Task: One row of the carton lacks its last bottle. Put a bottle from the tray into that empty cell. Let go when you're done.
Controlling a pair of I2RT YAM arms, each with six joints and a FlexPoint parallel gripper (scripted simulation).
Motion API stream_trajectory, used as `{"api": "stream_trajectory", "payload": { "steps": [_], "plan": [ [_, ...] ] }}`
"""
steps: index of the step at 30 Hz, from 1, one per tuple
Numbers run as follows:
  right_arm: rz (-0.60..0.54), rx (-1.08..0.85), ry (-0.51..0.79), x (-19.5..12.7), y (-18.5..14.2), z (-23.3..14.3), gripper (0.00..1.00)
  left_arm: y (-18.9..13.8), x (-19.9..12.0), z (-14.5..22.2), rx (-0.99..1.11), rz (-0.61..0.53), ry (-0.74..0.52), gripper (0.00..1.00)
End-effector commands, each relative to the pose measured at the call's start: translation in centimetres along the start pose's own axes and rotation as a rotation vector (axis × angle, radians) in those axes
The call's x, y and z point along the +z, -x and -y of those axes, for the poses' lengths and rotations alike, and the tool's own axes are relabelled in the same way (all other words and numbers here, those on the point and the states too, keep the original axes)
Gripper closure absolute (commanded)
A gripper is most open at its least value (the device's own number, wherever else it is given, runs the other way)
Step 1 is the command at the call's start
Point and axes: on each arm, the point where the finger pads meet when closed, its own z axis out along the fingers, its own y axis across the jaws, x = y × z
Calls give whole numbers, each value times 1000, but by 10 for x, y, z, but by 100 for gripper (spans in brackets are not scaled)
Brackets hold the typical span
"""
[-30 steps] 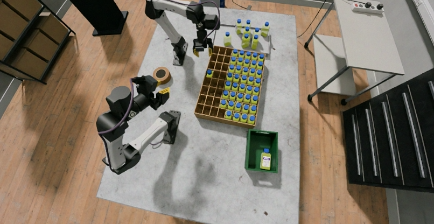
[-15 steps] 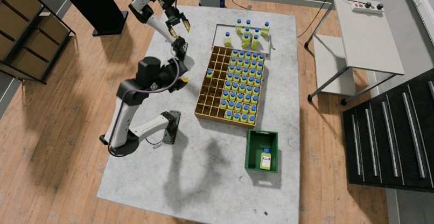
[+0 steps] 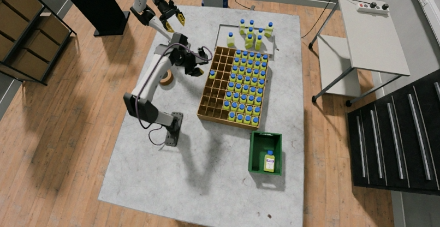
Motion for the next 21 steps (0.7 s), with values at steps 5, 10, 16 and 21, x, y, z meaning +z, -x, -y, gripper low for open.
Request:
{"api": "stream_trajectory", "payload": {
  "steps": [5,10,16,21],
  "plan": [
    [126,211,-193,58,-13,-35,49,1,-23,-12,-105,70,10,38],
    [138,211,-227,75,-25,-41,49,2,-22,-12,-112,69,9,38],
    [137,189,-254,97,-37,-43,49,2,-22,-13,-113,68,9,38],
    [131,196,-257,99,-34,-38,49,1,-20,-11,-107,61,4,38]
  ]
}}
